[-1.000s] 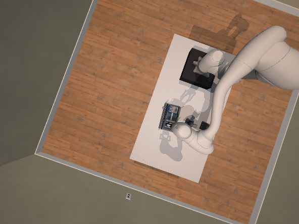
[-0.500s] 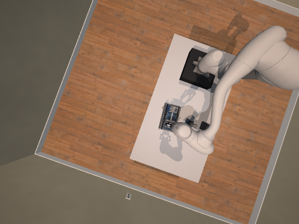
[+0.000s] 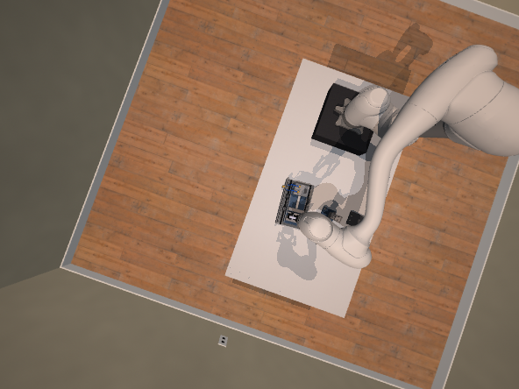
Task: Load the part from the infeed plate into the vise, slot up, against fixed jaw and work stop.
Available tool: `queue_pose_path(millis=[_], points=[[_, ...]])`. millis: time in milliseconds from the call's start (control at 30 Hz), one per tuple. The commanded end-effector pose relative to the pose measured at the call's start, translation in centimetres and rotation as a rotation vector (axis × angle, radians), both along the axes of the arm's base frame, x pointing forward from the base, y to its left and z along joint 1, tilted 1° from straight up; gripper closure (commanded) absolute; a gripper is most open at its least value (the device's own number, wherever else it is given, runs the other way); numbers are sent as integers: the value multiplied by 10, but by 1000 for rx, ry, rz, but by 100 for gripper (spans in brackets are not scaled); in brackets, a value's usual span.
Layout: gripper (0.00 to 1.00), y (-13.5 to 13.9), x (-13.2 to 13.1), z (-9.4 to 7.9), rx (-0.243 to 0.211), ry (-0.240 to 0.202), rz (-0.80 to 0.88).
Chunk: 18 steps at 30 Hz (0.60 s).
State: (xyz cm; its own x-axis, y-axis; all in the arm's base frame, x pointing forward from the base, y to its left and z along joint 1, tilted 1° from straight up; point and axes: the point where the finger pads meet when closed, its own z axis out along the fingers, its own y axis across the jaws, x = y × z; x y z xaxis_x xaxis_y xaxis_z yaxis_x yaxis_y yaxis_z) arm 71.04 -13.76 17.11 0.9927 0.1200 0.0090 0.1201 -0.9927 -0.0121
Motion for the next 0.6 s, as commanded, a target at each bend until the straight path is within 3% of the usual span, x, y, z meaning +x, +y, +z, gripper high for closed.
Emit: queue_pose_path(millis=[0,567], points=[[100,0,0,0,0,0,0],[100,0,0,-2,0,0,0]])
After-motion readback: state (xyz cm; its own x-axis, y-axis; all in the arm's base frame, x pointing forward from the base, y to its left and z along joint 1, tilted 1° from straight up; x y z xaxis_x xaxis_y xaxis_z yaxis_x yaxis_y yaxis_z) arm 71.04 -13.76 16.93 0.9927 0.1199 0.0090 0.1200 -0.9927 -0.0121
